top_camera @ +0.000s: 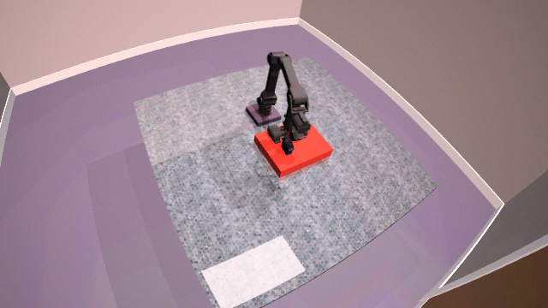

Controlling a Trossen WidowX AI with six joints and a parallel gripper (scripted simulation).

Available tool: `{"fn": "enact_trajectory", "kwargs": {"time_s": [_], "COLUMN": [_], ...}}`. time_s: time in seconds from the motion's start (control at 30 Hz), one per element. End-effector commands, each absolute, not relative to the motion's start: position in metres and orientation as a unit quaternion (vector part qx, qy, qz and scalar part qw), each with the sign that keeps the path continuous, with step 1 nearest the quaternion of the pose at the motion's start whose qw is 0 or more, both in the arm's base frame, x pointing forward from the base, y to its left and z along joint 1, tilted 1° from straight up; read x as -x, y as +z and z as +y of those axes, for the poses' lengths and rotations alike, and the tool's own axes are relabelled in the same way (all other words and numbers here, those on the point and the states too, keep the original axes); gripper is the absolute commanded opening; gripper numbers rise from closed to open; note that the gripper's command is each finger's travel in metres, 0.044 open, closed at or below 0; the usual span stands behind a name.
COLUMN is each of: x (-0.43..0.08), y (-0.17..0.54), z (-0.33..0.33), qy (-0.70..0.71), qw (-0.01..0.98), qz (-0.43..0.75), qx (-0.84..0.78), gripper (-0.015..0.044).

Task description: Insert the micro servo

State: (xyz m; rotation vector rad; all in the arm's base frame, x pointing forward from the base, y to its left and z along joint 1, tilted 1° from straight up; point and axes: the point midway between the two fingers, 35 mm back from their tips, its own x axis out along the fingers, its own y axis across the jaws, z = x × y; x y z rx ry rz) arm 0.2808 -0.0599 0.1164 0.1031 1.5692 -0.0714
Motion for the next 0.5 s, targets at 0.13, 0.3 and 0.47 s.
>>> {"fn": "enact_trajectory", "kwargs": {"time_s": [0.13,0.3,0.47], "x": [-0.2776,-0.2764,-0.2763], "y": [0.1345,0.1345,0.1345], "z": [-0.0594,-0.0591,-0.0591], "qy": [-0.034,-0.034,-0.034], "qw": [0.713,0.713,0.713], "qz": [0.699,0.699,0.699], "qx": [-0.047,-0.047,-0.047], "gripper": [0.0000,0.0000,0.0000]}}
